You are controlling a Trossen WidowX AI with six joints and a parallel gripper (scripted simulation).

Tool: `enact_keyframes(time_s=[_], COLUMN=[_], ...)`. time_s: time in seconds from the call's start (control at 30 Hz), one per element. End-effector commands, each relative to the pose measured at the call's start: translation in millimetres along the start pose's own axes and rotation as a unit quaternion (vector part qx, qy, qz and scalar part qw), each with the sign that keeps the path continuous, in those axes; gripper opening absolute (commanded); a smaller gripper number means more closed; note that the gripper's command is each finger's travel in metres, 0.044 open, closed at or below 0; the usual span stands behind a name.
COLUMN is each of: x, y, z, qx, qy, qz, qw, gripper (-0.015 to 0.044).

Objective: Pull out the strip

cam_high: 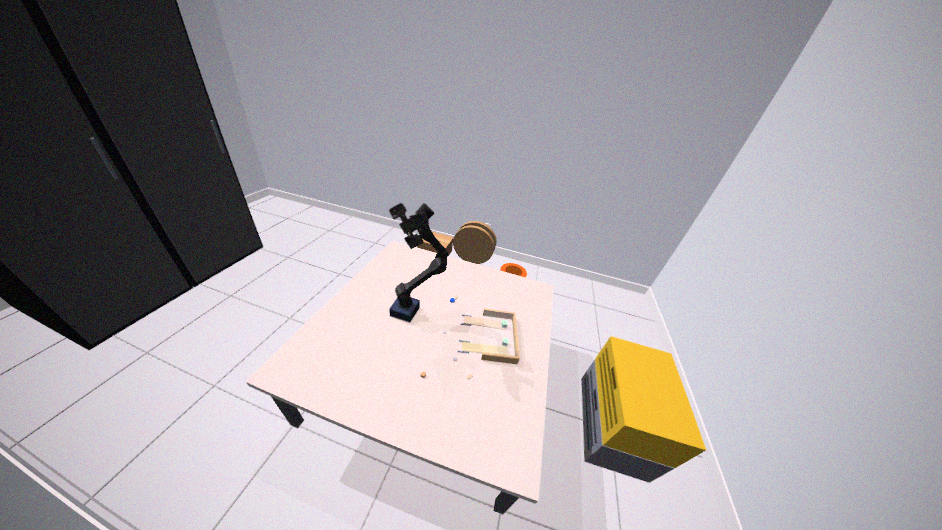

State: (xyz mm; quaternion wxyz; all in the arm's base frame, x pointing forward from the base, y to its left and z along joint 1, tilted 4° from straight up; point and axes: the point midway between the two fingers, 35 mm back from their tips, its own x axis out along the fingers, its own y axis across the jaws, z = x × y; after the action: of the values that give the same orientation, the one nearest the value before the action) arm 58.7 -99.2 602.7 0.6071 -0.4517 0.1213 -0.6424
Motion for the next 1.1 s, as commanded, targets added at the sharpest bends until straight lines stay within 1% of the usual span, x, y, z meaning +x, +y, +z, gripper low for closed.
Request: enact_keyframes(time_s=[0.0,0.13,0.27,0.43,0.6,0.7,0.83,0.93,1.07], x=[13,28,43,57,59,51,30,8,-33], y=[5,24,55,108,173,214,268,305,351], z=[-33,-54,-69,-77,-72,-64,-49,-37,-20], qx=[0.101,0.182,0.254,0.327,0.378,0.397,0.408,0.407,0.393], qy=[-0.018,-0.030,-0.034,-0.029,-0.016,-0.006,0.008,0.018,0.029], qz=[0.039,0.085,0.140,0.218,0.303,0.355,0.425,0.475,0.540], qw=[0.994,0.979,0.956,0.919,0.875,0.846,0.808,0.780,0.744], gripper=[0.0400,0.0400,0.0400,0.0400,0.0400,0.0400,0.0400,0.0400,0.0400])
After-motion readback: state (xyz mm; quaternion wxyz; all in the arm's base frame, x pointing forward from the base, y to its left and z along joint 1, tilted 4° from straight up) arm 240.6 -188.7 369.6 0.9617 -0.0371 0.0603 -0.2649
